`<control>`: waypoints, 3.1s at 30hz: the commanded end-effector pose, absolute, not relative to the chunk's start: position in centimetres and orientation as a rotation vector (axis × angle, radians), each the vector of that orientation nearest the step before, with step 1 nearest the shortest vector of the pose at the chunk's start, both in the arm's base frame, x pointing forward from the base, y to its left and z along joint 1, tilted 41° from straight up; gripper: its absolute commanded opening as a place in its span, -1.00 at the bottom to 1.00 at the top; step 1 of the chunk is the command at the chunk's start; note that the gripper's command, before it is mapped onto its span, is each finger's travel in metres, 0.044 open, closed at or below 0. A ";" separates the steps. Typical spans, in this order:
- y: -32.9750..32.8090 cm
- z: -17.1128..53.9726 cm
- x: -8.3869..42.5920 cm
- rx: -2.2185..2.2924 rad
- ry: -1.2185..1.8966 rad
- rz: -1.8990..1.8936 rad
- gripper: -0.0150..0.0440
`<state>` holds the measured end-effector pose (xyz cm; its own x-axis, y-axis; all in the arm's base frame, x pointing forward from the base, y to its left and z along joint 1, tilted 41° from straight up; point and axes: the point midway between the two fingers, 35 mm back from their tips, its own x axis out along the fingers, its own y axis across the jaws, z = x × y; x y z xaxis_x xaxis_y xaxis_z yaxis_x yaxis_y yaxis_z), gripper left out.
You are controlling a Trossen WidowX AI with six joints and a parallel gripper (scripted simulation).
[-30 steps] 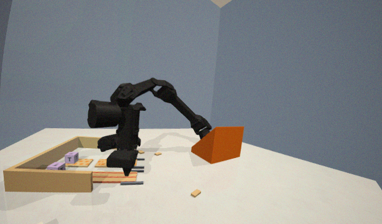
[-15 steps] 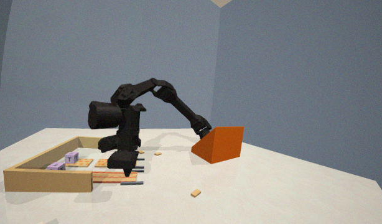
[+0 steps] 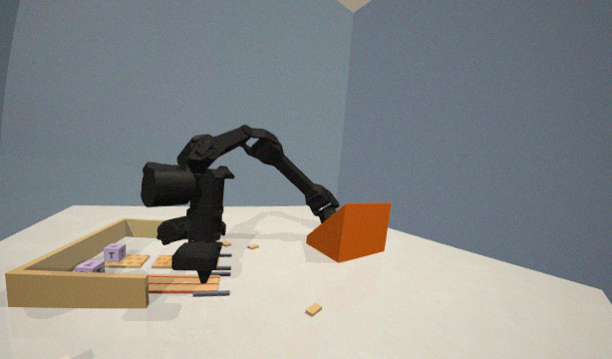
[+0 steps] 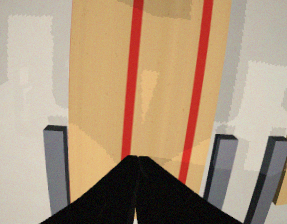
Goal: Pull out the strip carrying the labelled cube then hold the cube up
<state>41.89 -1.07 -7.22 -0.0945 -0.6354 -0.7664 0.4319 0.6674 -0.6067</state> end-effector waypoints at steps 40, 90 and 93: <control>-1.5 -7.6 42.0 -0.192 1.402 -0.902 -0.49; 1.3 -9.4 35.3 -0.192 1.407 -0.900 -0.49; 1.5 -9.5 34.8 -0.192 1.407 -0.900 -0.49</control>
